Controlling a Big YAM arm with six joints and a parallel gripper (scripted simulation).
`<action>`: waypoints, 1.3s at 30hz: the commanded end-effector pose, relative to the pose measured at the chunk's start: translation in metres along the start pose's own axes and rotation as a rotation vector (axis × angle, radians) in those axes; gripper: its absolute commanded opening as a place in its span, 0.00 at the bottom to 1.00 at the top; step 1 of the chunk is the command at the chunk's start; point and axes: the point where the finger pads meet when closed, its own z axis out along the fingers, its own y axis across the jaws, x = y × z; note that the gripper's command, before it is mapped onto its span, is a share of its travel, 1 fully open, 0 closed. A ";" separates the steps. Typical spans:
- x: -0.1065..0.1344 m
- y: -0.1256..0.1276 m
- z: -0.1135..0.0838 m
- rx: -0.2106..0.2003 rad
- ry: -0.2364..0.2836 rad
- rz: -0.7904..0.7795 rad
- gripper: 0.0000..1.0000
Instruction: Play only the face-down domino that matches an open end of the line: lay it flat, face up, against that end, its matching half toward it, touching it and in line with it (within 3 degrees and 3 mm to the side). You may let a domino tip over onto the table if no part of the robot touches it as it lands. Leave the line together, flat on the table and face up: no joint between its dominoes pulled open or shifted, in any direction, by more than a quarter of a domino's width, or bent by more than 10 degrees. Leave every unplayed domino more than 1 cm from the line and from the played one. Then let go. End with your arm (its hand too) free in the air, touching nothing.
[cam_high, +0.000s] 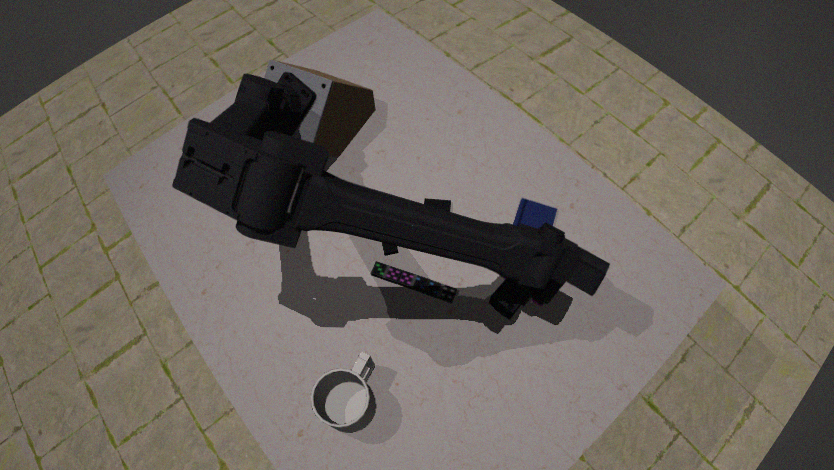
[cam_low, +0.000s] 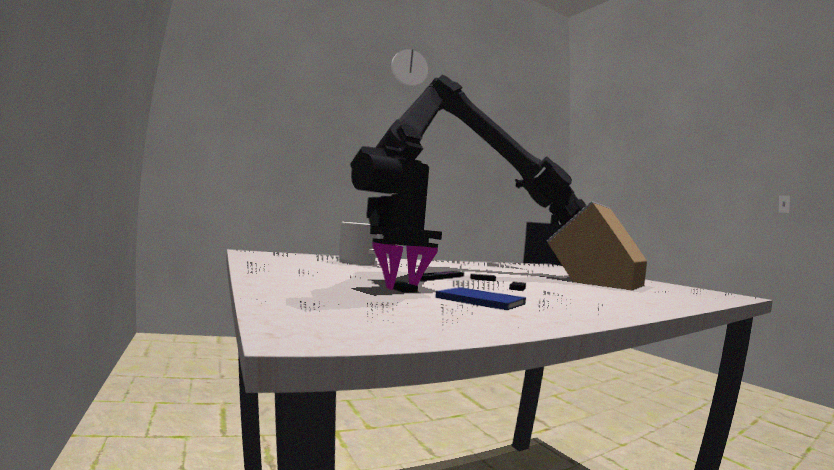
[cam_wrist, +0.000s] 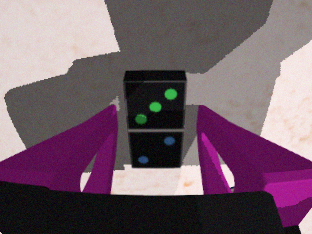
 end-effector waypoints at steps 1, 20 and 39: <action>0.001 0.002 -0.003 -0.009 0.001 -0.002 0.44; 0.002 0.001 -0.003 -0.008 0.001 -0.005 0.44; 0.003 0.000 -0.002 -0.008 0.001 -0.009 0.44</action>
